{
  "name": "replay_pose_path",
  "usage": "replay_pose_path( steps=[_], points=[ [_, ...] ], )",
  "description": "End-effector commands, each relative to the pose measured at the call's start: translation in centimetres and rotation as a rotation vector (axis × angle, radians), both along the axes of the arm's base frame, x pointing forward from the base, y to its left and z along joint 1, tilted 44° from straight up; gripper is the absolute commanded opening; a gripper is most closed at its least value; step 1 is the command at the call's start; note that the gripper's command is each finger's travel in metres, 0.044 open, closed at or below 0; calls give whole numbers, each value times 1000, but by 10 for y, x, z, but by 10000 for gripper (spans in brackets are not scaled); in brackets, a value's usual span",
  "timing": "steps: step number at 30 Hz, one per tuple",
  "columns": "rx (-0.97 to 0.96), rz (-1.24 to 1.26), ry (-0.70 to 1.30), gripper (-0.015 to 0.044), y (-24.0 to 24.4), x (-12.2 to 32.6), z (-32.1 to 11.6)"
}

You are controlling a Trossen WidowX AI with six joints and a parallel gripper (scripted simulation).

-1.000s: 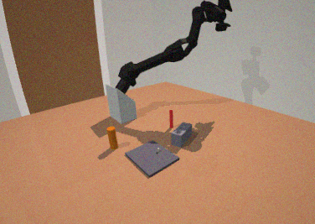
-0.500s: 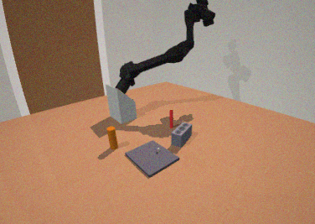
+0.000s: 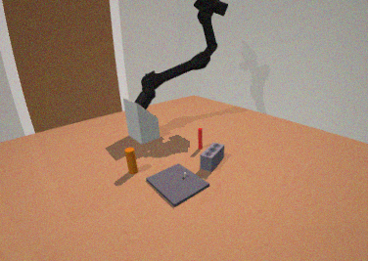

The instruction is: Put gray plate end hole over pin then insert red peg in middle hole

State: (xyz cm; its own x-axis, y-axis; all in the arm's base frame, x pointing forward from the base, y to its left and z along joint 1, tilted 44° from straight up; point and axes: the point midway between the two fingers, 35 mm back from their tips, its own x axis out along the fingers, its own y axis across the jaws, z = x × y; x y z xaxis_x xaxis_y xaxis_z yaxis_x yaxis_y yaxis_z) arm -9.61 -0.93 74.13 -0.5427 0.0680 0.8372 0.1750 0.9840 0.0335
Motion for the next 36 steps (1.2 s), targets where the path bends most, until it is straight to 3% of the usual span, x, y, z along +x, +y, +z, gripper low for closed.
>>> replay_pose_path(
  steps=[1, 8, 14, 20, 29, 36],
  points=[
    [110, 36, -13, 440, -35, -11, -5],
    [391, 154, -29, 440, -129, -24, -28],
    [604, 264, 20, 440, -201, -8, -55],
    [738, 334, 66, 440, -243, 10, -76],
    [1100, 527, 247, 440, -338, 84, -147],
    [1336, 684, 432, 440, -381, 161, -209]
  ],
)
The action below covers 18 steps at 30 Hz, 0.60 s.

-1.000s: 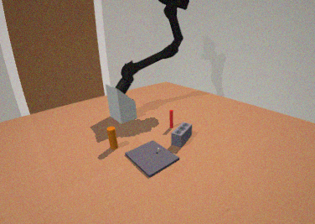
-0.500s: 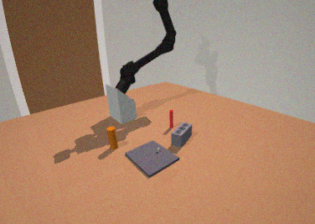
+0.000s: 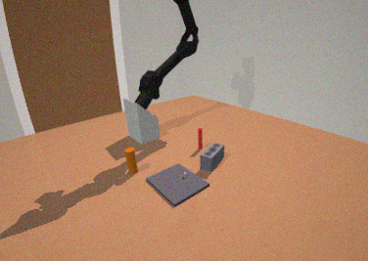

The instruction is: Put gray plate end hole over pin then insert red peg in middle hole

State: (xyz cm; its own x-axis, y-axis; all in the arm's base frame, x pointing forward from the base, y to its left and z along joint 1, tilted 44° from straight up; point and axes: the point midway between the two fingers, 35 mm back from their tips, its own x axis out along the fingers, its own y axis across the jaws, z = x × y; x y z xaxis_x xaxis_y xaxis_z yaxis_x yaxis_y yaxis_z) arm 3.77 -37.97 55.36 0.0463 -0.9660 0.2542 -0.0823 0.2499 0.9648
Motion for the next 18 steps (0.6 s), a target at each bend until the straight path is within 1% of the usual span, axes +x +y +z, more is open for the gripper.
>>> replay_pose_path(
  steps=[1, 5, 9, 14, 18],
  points=[
    [100, 108, 70, 440, -14, 39, -31],
    [208, 240, 160, 440, -22, 87, -69],
    [307, 377, 258, 440, -19, 135, -107],
    [432, 566, 383, 440, -4, 194, -159],
    [545, 736, 483, 440, 18, 240, -206]
  ],
)
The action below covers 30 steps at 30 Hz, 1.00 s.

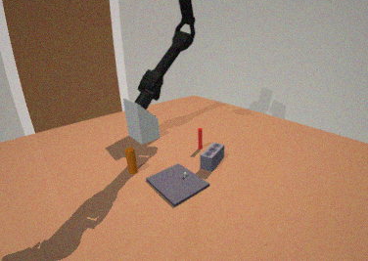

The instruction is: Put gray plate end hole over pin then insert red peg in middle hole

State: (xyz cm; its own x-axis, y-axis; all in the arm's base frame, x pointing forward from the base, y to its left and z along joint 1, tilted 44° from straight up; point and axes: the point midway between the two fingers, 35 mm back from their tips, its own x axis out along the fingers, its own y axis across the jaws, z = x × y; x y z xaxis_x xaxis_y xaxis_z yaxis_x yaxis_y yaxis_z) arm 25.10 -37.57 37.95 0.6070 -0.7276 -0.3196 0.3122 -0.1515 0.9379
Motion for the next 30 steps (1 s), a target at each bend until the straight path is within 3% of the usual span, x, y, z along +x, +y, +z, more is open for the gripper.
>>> replay_pose_path(
  steps=[1, 8, 15, 30],
  points=[
    [104, 144, 88, 440, 21, 38, -44],
    [303, 448, 259, 440, 89, 98, -124],
    [502, 751, 431, 440, 177, 129, -194],
    [1009, 1348, 821, 440, 393, 105, -292]
  ],
)
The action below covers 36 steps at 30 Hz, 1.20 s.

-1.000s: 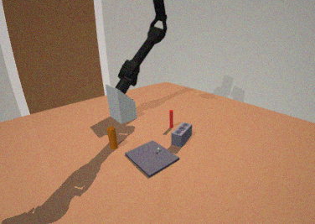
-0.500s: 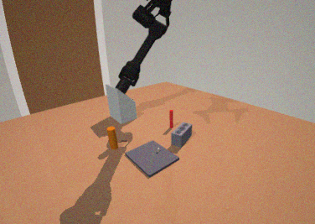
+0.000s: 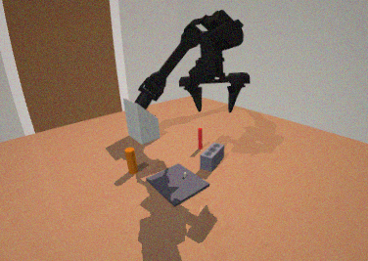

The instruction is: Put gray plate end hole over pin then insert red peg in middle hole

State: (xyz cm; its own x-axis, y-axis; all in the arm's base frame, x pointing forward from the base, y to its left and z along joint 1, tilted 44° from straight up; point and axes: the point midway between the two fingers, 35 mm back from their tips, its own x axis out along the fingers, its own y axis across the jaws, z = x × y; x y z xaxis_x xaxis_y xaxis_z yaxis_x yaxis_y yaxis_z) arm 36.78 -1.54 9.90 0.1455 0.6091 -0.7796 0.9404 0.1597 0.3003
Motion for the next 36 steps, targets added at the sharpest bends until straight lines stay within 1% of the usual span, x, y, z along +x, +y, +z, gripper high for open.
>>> replay_pose_path(
  steps=[1, 7, 12, 36],
  points=[
    [88, 101, 98, 440, 40, -14, -13],
    [93, 107, 104, 440, 43, -17, -16],
    [96, 107, 103, 440, 85, -17, -59],
    [96, 108, 103, 440, 111, -20, -88]
  ],
)
